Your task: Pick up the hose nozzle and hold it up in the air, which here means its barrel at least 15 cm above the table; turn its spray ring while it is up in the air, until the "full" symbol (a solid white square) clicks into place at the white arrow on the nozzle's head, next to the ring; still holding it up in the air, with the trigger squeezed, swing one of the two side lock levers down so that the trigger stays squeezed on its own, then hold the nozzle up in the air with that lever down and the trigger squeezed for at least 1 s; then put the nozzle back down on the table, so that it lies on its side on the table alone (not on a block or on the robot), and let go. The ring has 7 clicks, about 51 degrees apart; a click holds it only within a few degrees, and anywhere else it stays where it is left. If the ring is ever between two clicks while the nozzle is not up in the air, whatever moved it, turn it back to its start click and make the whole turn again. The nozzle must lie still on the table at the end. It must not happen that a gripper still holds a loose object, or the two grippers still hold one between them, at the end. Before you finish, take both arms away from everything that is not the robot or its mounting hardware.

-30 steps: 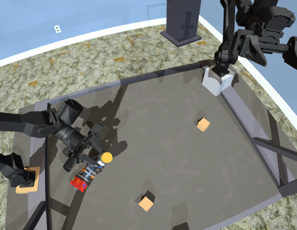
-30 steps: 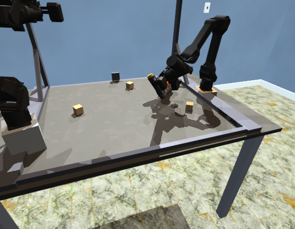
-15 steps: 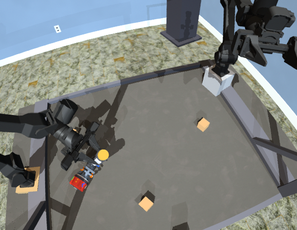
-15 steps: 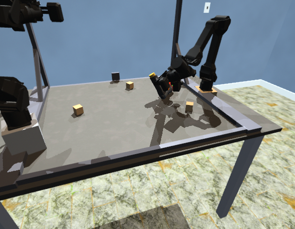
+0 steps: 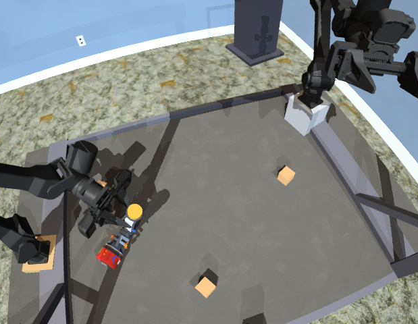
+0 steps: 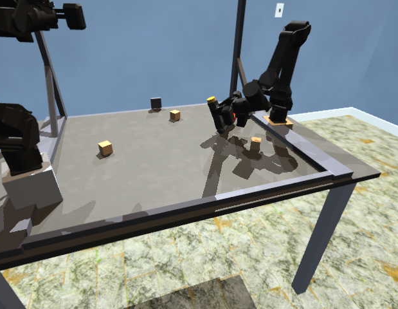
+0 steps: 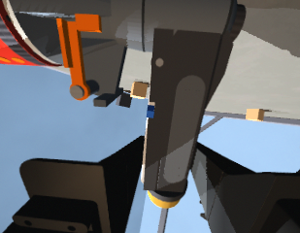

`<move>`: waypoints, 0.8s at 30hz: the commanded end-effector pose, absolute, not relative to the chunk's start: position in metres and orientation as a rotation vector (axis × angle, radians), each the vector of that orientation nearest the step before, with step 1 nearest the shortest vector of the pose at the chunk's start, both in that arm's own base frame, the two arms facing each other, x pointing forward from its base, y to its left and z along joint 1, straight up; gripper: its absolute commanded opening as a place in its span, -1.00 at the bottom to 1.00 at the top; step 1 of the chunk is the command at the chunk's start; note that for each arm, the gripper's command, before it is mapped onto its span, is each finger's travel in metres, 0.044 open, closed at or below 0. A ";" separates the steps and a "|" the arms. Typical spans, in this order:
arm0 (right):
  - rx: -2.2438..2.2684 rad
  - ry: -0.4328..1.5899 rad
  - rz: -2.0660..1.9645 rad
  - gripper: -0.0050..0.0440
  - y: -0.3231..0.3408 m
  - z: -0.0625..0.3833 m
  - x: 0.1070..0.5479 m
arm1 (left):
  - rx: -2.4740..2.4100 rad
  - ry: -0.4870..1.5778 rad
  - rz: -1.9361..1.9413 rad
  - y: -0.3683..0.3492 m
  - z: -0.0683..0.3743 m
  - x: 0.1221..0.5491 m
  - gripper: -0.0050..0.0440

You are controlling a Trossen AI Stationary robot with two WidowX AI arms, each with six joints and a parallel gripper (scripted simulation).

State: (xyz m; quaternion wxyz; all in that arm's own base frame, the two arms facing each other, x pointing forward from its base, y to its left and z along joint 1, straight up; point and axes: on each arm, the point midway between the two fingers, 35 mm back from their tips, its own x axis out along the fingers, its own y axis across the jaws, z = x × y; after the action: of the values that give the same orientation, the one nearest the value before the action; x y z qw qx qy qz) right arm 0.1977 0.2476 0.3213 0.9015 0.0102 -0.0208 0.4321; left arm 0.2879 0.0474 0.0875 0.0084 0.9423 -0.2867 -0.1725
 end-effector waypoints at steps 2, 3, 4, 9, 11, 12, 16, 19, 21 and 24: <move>0.031 -0.056 0.892 0.88 0.247 0.328 0.197 | 2.945 -0.877 -0.517 0.049 0.082 0.284 -0.11; 0.031 -0.056 0.892 0.88 0.247 0.328 0.197 | 2.945 -0.877 -0.517 0.049 0.082 0.284 -0.11; 0.031 -0.056 0.892 0.88 0.247 0.328 0.197 | 2.936 -0.875 -0.454 0.051 0.080 0.279 -0.11; 0.031 -0.056 0.892 0.88 0.247 0.328 0.197 | 2.933 -0.864 -0.423 0.052 0.079 0.277 -0.11; 0.031 -0.056 0.892 0.88 0.247 0.328 0.197 | 2.935 -0.867 -0.427 0.051 0.079 0.278 -0.11; 0.031 -0.056 0.892 0.88 0.247 0.328 0.197 | 2.935 -0.867 -0.427 0.051 0.079 0.278 -0.11; 0.031 -0.056 0.892 0.88 0.247 0.328 0.197 | 2.935 -0.867 -0.427 0.050 0.078 0.277 -0.11; 0.031 -0.056 0.892 0.88 0.247 0.328 0.197 | 2.936 -0.867 -0.427 0.051 0.078 0.277 -0.11; 0.031 -0.056 0.892 0.88 0.247 0.328 0.197 | 2.936 -0.866 -0.427 0.050 0.078 0.277 -0.11; 0.031 -0.056 0.892 0.88 0.247 0.328 0.197 | 2.937 -0.866 -0.427 0.050 0.078 0.277 -0.11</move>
State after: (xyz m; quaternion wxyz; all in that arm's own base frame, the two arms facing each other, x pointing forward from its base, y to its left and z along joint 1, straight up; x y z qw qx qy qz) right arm 0.1977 0.2476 0.3213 0.9015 0.0102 -0.0208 0.4321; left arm 0.2801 0.0533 0.0849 0.0239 0.9504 -0.2814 -0.1306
